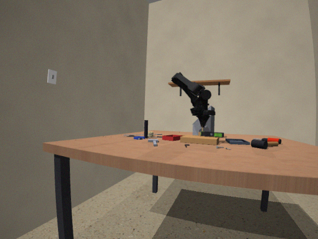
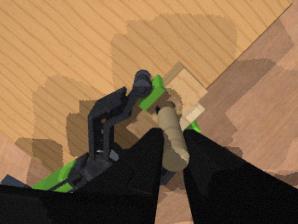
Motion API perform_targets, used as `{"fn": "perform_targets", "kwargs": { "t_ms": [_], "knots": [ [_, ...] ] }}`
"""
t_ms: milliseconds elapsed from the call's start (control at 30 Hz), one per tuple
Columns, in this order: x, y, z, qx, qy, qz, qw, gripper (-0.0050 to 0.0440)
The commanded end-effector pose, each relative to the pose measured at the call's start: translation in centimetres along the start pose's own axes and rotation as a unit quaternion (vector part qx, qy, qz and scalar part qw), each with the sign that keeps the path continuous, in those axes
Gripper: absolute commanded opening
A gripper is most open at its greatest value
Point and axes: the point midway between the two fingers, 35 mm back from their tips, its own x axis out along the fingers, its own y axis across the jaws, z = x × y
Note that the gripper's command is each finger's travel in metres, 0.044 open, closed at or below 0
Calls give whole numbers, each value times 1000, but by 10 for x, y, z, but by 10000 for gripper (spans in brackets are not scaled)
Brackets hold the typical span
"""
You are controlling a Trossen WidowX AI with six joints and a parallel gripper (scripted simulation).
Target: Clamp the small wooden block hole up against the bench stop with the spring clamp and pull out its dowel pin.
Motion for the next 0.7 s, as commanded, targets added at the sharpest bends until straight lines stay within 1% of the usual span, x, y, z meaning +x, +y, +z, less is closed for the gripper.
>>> {"fn": "perform_targets", "kwargs": {
  "t_ms": [0,667],
  "knots": [
    [-1,0,0,3,2,1,1000,0],
    [-2,0,0,0,0,0,1000,0]
  ]
}}
